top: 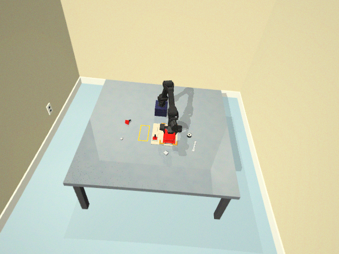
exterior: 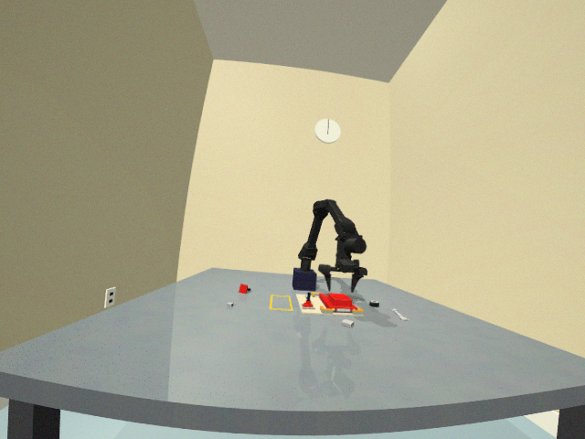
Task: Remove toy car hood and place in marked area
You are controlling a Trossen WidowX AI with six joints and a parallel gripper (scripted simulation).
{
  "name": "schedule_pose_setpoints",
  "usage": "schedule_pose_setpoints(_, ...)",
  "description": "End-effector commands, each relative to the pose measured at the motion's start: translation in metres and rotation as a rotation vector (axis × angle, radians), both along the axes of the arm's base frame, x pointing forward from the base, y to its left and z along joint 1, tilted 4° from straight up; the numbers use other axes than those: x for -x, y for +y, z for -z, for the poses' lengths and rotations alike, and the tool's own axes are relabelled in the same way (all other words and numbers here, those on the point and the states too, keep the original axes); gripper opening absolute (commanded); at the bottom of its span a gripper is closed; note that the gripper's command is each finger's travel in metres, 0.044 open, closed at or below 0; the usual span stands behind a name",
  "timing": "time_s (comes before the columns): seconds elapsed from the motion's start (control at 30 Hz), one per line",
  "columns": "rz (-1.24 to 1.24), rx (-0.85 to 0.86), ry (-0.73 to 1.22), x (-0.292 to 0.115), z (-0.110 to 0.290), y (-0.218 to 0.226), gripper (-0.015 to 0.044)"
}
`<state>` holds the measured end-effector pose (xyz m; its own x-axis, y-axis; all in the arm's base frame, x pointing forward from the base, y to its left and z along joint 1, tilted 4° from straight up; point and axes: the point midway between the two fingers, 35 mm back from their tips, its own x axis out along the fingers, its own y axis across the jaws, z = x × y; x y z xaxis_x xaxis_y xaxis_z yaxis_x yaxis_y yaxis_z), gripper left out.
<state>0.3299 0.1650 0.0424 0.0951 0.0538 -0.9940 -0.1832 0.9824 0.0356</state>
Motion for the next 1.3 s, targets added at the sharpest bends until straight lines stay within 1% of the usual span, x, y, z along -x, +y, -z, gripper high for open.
schedule_pose_setpoints(0.0,-0.005,-0.002,0.007,0.001,0.005,0.0,0.044)
schedule_pose_setpoints(1.27,-0.005,-0.002,0.007,0.001,0.026,-0.001,0.044)
